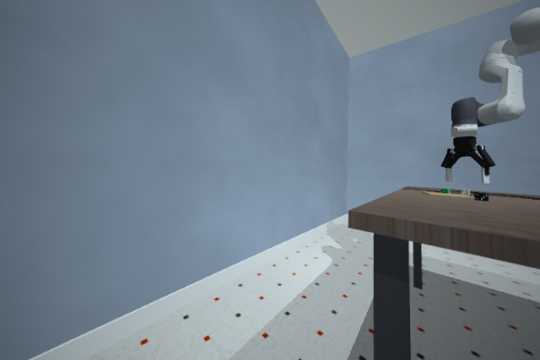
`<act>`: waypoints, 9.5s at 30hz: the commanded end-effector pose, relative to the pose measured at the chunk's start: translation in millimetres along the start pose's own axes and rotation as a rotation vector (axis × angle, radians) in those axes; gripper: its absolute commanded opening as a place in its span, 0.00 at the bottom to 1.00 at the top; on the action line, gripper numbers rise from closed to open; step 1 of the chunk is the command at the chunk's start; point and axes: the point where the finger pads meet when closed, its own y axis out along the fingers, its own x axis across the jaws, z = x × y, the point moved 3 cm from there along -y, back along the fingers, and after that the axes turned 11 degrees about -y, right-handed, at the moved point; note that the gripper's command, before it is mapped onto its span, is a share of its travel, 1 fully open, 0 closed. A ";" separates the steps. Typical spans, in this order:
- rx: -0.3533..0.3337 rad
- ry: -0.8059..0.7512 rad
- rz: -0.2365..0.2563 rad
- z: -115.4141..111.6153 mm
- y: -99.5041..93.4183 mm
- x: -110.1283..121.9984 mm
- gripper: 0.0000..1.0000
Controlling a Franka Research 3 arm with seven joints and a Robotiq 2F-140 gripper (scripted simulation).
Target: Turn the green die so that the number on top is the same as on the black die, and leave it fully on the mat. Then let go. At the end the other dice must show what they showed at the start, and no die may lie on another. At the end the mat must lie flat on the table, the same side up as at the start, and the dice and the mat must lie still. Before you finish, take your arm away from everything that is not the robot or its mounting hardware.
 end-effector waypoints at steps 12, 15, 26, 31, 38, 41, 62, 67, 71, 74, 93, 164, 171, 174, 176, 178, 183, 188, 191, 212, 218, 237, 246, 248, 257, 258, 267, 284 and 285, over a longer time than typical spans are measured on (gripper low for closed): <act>0.003 0.003 -0.002 22.0 -0.2 6.7 1.00; 0.003 0.003 -0.002 41.9 -0.3 12.2 1.00; 0.003 0.003 -0.002 87.8 -0.4 25.1 1.00; 0.003 0.003 -0.002 90.6 -0.4 25.9 1.00; 0.003 0.003 -0.002 90.6 -0.4 25.9 1.00; 0.003 0.003 -0.002 90.6 -0.4 25.9 1.00; 0.003 0.003 -0.002 90.6 -0.4 25.9 1.00; 0.003 0.003 -0.002 90.6 -0.4 25.9 1.00; 0.003 0.003 -0.002 90.7 -0.4 25.8 1.00; 0.003 0.003 -0.002 92.0 -0.4 24.2 1.00; 0.003 0.003 -0.002 151.3 -0.4 -50.6 1.00; 0.003 0.003 -0.002 243.5 -0.9 -166.6 1.00; 0.003 0.003 -0.002 243.4 -14.3 -166.6 1.00; 0.003 0.003 -0.002 243.4 -31.9 -166.6 1.00; 0.003 0.003 -0.002 243.4 -45.9 -166.7 1.00; 0.003 0.003 -0.002 243.3 -59.8 -166.7 1.00; 0.003 0.003 -0.002 243.3 -85.4 -166.8 1.00; 0.003 0.003 -0.002 243.2 -90.7 -166.8 1.00; 0.003 0.003 -0.002 243.2 -91.2 -166.8 1.00; -0.006 0.552 0.007 182.8 -84.4 -73.2 1.00; -0.007 0.709 0.008 162.0 -83.4 -48.3 1.00; 0.000 1.184 0.003 90.0 -83.2 20.5 1.00; 0.004 1.300 0.000 70.5 -83.8 35.6 1.00; 0.004 1.300 0.000 70.5 -83.8 35.6 1.00; 0.004 1.300 0.000 70.5 -83.8 35.6 1.00; 0.004 1.300 0.000 70.5 -83.8 35.6 1.00; 0.004 1.300 0.000 70.5 -83.8 35.6 1.00; -0.002 1.441 -0.001 69.5 -81.3 34.7 1.00; -0.002 1.496 -0.001 69.4 -80.7 34.8 1.00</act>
